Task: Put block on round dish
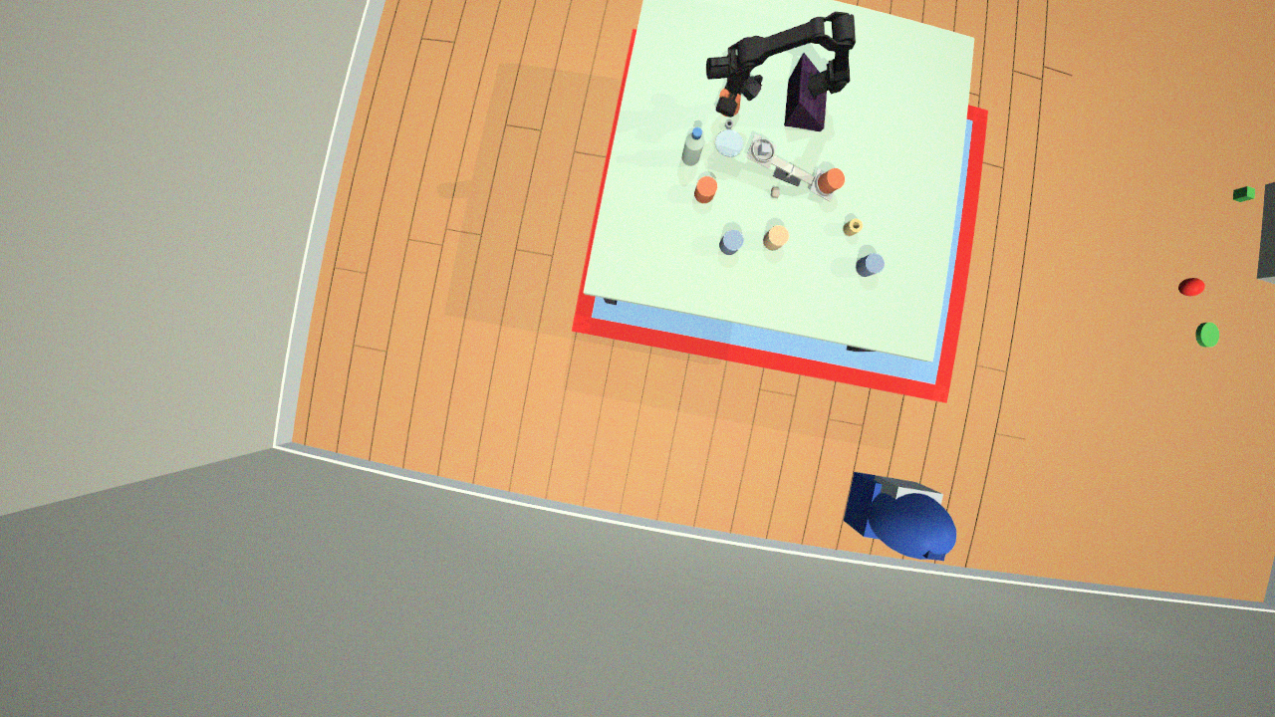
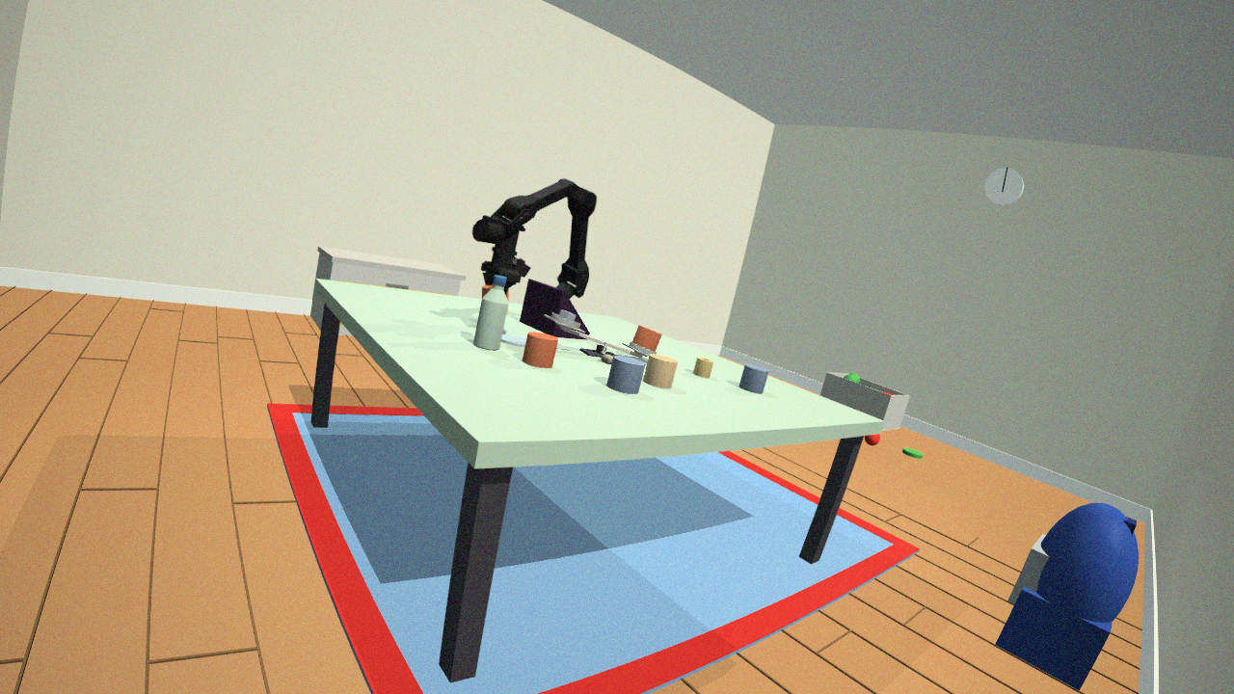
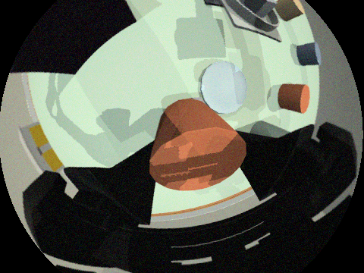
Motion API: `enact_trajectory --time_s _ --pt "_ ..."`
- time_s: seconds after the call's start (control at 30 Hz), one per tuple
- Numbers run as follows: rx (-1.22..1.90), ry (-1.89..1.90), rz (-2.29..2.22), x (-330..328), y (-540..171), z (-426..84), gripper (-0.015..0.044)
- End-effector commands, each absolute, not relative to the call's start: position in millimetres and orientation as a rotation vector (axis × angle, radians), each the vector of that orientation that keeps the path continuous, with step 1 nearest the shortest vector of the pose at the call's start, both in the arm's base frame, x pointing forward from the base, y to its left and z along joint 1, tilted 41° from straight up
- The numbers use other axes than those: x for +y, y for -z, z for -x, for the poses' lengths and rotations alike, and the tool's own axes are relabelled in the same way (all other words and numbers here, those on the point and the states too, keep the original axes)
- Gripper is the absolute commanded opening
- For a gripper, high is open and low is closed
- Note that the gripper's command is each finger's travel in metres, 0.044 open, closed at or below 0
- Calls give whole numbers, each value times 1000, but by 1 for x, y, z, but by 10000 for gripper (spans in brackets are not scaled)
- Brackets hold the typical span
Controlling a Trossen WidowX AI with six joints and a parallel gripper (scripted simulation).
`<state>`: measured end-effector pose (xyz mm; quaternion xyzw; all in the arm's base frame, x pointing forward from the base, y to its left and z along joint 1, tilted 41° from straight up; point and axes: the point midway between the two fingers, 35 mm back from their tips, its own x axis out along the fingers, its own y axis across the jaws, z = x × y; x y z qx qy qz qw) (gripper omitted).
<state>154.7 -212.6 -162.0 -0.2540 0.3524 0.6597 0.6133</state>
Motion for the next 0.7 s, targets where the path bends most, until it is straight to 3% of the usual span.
enact_trajectory --time_s 0.0,0.67 --pt "811 -1525 606 -214 167 -151 0" --pt "810 -1525 606 -185 203 -146 0"
